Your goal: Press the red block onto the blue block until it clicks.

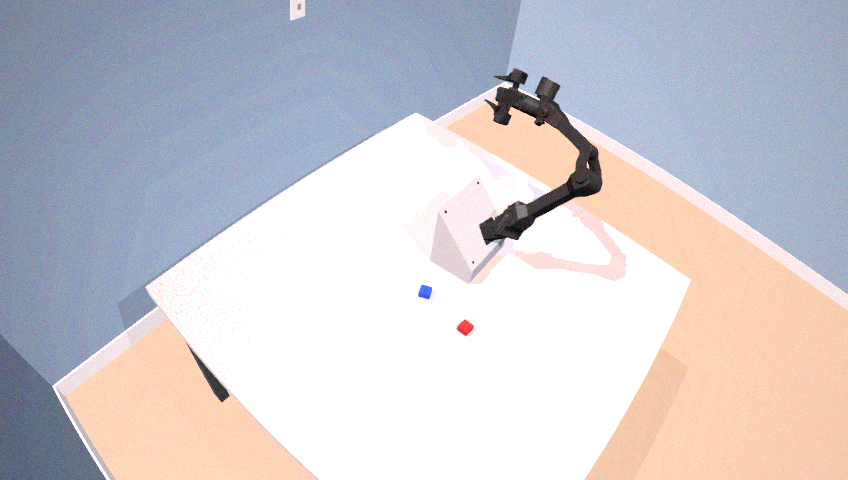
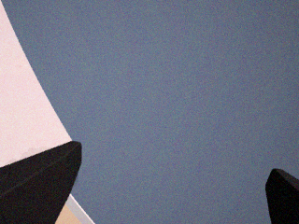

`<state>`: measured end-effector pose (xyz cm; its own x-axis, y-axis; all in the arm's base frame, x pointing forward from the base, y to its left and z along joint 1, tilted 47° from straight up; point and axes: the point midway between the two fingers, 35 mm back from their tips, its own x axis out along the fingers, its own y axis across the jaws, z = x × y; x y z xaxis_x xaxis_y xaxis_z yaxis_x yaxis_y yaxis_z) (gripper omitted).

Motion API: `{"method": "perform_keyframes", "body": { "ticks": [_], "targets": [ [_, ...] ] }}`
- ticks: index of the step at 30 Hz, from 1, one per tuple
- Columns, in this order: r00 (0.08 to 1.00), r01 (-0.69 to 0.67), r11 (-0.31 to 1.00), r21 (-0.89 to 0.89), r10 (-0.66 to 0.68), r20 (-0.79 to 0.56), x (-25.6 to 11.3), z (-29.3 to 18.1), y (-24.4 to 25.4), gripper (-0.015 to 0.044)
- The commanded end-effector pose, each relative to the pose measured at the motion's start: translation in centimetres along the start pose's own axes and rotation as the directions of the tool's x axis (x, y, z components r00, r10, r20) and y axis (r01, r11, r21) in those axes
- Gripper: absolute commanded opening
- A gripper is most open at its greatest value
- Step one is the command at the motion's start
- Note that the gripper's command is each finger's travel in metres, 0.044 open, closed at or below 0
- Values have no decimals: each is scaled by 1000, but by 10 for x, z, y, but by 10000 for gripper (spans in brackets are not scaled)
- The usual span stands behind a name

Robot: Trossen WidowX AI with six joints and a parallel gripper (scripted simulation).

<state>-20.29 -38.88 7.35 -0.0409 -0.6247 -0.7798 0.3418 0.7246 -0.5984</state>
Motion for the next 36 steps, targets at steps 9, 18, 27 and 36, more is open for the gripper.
{"method": "perform_keyframes", "body": {
  "ticks": [9,18,27,36],
  "targets": [
    [970,-147,989,-8,146,196,12,118,27,440],
    [869,-404,914,-34,395,298,-10,241,101,440],
    [718,-577,789,-211,613,331,-62,343,198,440],
    [486,-794,531,-296,847,215,-146,392,315,440]
  ]
}}
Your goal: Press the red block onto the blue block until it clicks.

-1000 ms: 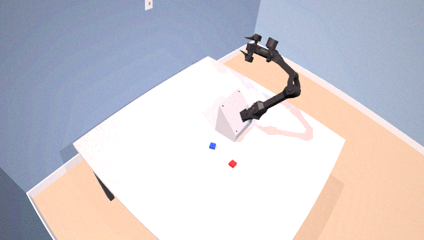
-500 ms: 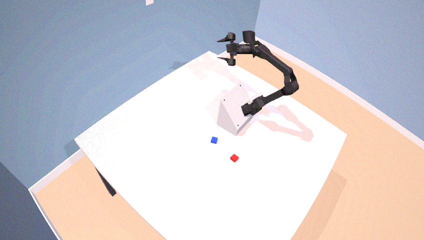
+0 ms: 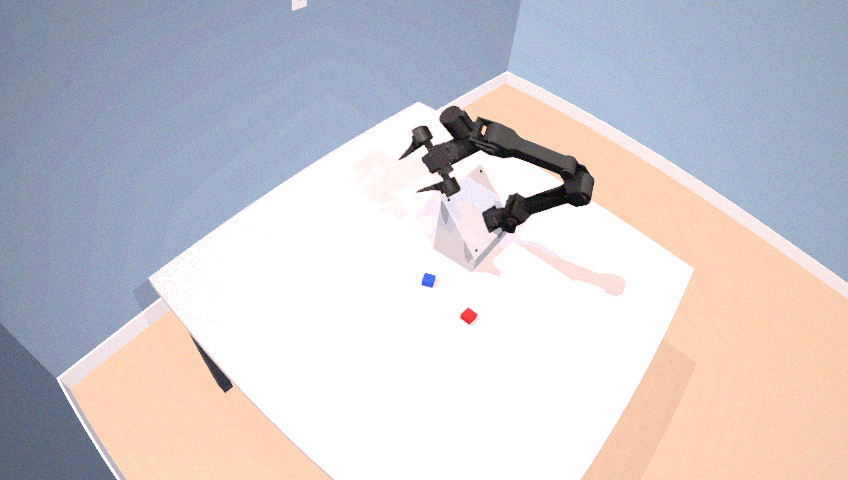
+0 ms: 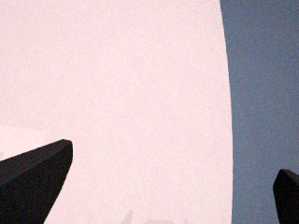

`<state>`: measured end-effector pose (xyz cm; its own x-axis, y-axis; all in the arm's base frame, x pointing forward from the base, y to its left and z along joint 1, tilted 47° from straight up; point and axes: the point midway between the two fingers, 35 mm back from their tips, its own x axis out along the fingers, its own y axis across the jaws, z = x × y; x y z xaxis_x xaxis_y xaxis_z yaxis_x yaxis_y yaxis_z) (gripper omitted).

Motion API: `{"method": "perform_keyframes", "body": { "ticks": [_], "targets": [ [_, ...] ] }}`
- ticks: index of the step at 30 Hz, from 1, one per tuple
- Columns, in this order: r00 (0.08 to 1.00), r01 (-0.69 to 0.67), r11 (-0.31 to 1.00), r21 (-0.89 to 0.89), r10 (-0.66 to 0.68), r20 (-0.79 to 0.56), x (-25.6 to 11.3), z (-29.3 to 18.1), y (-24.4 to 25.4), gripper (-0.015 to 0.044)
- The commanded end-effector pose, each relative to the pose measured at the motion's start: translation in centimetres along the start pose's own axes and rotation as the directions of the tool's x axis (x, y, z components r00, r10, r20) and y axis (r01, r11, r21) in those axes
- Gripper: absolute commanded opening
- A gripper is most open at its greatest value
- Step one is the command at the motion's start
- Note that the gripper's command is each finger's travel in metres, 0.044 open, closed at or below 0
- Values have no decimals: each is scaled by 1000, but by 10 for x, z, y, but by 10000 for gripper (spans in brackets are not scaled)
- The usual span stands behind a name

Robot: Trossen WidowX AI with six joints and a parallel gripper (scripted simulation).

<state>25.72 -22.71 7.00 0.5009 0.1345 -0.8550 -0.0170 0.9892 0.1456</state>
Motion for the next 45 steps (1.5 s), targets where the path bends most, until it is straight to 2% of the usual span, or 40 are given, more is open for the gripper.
{"method": "perform_keyframes", "body": {
  "ticks": [1,10,18,24,28,45],
  "targets": [
    [987,-154,988,16,154,-42,21,21,59,440],
    [859,-437,894,97,447,-248,39,32,215,440],
    [643,-556,792,252,602,-474,17,0,337,440],
    [622,-558,786,267,609,-492,14,-4,346,440],
    [621,-559,785,267,610,-492,35,-20,364,440],
    [621,-560,784,267,611,-491,54,-35,380,440]
  ]
}}
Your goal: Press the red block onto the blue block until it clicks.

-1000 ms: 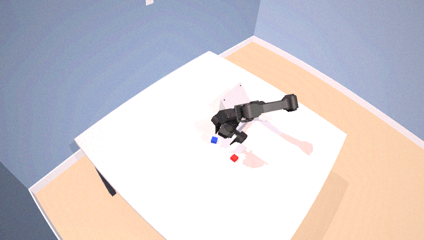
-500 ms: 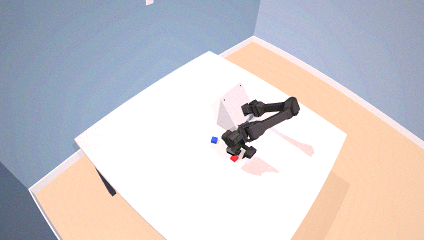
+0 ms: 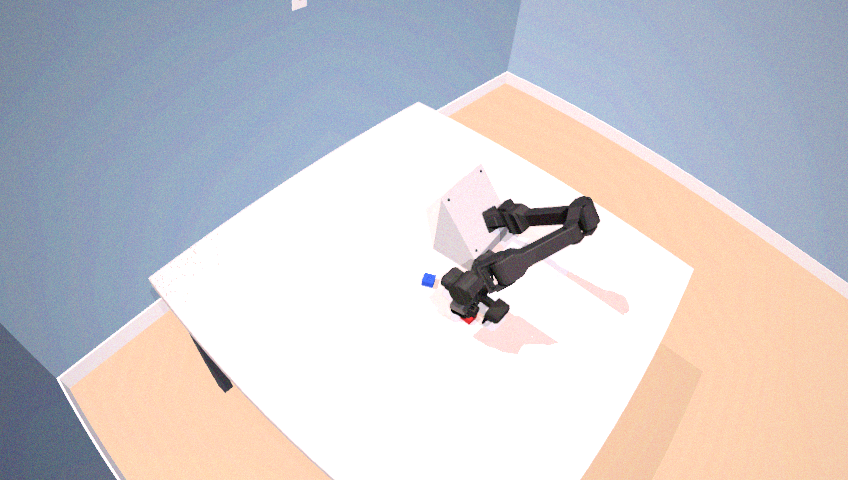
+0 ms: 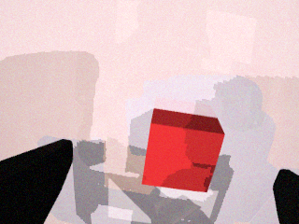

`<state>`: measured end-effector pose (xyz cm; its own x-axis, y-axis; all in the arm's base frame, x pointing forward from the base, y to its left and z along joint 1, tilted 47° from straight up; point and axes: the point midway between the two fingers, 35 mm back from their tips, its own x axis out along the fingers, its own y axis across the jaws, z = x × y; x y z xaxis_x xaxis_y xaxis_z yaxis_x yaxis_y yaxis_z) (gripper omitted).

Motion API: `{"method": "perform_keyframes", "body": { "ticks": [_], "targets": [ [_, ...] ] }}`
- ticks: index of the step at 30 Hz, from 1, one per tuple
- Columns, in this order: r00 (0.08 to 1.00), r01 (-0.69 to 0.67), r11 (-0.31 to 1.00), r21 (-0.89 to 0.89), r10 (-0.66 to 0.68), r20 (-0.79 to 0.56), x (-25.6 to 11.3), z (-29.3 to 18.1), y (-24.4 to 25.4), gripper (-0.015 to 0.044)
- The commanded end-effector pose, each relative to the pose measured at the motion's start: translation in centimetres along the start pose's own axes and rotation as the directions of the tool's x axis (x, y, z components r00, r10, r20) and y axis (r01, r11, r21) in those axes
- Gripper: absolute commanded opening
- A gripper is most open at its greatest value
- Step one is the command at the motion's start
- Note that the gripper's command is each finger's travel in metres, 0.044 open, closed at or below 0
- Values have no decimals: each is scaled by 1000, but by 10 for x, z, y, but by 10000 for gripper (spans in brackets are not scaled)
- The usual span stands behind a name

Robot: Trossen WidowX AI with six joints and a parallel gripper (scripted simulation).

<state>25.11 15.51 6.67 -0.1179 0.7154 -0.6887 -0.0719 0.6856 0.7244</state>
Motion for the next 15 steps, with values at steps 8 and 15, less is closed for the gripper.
{"method": "perform_keyframes", "body": {
  "ticks": [8,15],
  "targets": [
    [1000,-4,1000,9,4,-7,19,-3,-1,440],
    [1000,-5,1000,9,5,-7,23,-3,-1,361]
  ]
}}
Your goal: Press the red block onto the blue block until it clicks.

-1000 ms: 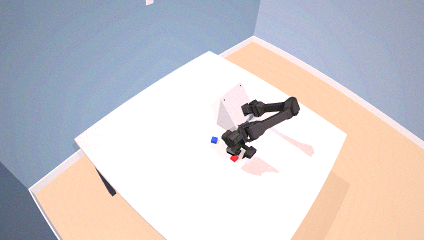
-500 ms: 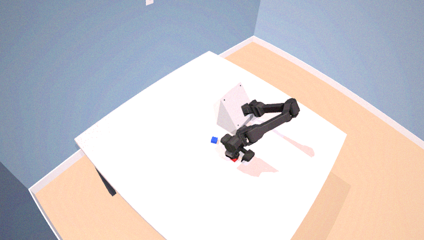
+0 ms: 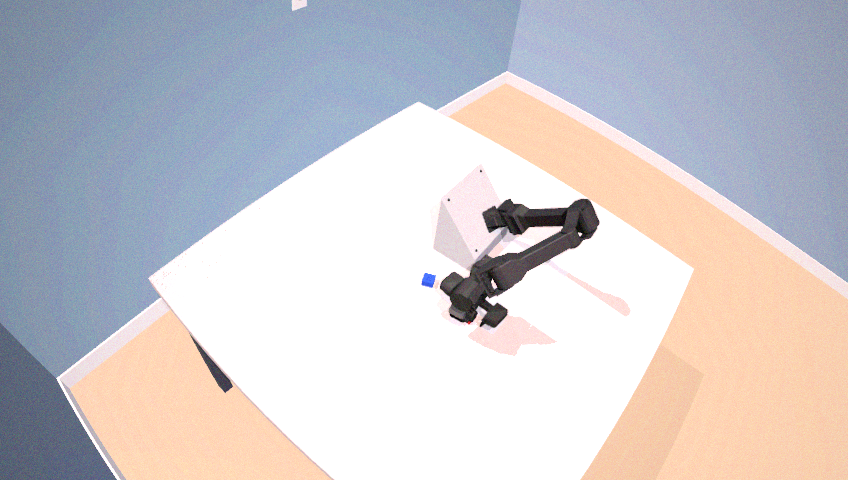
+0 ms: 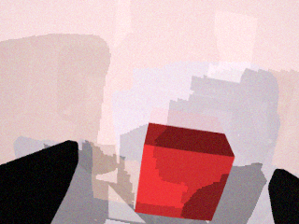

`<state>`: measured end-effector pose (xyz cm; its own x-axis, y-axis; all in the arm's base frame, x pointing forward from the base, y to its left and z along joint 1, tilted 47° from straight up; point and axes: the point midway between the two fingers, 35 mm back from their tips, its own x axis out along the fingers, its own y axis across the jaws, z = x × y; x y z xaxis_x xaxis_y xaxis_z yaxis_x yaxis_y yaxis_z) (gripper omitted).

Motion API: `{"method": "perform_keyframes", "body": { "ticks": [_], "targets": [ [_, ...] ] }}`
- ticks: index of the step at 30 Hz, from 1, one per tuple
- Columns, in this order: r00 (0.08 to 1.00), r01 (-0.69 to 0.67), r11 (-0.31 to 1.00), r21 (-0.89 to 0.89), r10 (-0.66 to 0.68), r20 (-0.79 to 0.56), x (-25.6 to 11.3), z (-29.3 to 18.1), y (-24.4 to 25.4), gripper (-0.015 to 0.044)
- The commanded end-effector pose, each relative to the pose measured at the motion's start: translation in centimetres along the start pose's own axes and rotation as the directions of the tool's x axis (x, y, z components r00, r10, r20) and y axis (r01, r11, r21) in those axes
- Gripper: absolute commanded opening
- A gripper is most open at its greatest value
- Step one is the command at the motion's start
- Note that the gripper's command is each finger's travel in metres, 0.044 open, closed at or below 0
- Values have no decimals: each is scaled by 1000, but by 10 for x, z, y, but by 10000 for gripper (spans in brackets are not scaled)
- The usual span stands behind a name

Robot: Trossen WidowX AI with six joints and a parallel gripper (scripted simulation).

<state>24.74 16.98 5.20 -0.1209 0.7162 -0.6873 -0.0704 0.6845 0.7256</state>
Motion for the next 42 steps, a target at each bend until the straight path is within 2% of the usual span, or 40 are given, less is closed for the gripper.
{"method": "perform_keyframes", "body": {
  "ticks": [1,8,16,20,42],
  "targets": [
    [1000,-3,1000,8,3,-4,2,-2,-1,335],
    [1000,-3,1000,8,3,-4,2,-2,-1,151],
    [1000,-3,1000,8,3,-4,2,-2,-1,98],
    [1000,0,1000,8,0,-3,-5,0,-1,0],
    [1000,6,1000,9,-6,-4,-106,0,4,0]
  ]
}}
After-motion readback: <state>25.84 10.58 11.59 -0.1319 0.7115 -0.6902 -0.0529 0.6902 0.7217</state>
